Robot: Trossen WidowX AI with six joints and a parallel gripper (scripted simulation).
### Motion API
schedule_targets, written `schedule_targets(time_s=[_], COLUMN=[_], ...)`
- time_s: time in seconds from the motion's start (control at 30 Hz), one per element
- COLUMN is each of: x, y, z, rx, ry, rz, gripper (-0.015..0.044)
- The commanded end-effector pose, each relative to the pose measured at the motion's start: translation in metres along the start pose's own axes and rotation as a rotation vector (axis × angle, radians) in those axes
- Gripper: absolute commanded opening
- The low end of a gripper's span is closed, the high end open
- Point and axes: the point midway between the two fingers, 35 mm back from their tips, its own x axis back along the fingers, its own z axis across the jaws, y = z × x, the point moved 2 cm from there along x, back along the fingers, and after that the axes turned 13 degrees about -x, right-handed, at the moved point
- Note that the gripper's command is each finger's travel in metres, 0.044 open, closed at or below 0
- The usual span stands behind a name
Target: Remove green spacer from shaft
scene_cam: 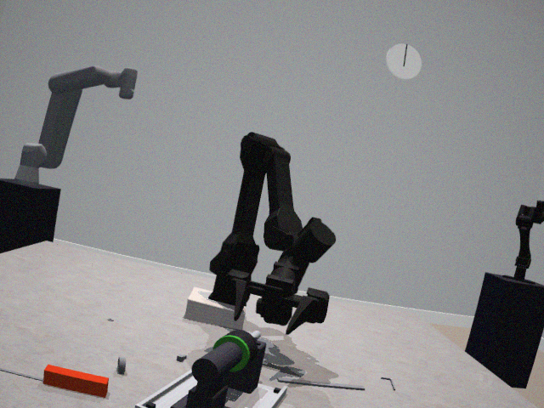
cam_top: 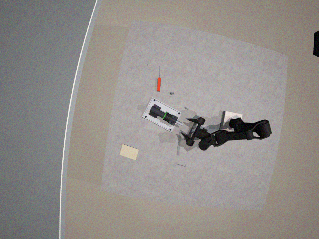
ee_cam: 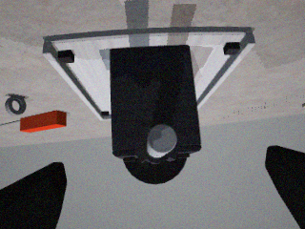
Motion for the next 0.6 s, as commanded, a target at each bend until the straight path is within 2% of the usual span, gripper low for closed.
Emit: schedule_targets(time_s=[0.0, 0.57], x=[0.0001, -0.0051], y=[0.0001, 0.0000], z=[0.0008, 0.0004], rx=[-0.007, -0.007], ry=[0.003, 0.003], rz=[0.002, 0.002], gripper=[0.0440, 0.0440])
